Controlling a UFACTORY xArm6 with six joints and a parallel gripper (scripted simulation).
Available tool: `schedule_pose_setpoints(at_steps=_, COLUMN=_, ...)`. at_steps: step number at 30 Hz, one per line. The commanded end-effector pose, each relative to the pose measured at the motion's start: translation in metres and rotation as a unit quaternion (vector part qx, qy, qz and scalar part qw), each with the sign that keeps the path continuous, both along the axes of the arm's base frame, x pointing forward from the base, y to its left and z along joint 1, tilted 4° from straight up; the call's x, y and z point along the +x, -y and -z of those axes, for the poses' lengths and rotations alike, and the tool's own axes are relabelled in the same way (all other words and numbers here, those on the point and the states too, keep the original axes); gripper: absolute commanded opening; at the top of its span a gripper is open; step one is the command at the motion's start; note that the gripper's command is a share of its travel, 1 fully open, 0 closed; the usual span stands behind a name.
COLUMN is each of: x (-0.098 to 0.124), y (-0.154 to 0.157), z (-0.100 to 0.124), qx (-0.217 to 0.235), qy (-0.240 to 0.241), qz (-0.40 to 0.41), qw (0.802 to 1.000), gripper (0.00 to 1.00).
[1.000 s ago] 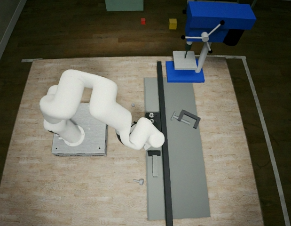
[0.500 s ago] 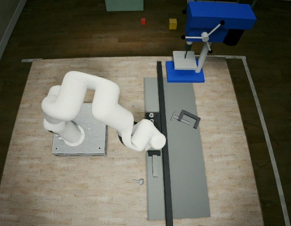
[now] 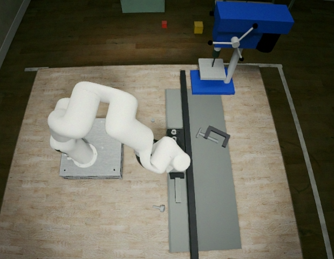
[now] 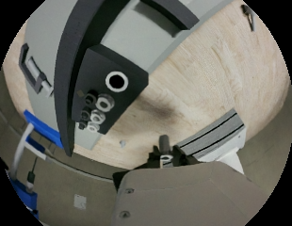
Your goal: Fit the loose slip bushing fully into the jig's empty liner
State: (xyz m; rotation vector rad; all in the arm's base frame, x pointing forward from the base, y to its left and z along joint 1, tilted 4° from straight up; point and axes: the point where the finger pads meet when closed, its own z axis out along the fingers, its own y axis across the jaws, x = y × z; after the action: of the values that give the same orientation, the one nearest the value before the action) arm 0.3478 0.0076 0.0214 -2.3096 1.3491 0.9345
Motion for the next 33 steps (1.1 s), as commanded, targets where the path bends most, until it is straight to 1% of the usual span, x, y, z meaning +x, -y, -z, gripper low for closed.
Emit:
schedule_pose_setpoints(at_steps=1, x=0.001, y=0.0, z=-0.001, qx=0.0, qy=0.002, qz=0.0, qw=1.0, gripper=0.26)
schedule_pose_setpoints(at_steps=18, x=0.003, y=0.001, z=-0.001, qx=-0.002, qy=0.005, qz=0.0, qw=1.0, gripper=0.26)
schedule_pose_setpoints(at_steps=25, x=0.013, y=0.005, z=-0.005, qx=-0.005, qy=0.008, qz=-0.001, qw=1.0, gripper=0.26)
schedule_pose_setpoints(at_steps=33, x=0.019, y=0.007, z=-0.006, qx=-0.009, qy=0.014, qz=-0.001, qw=1.0, gripper=0.26)
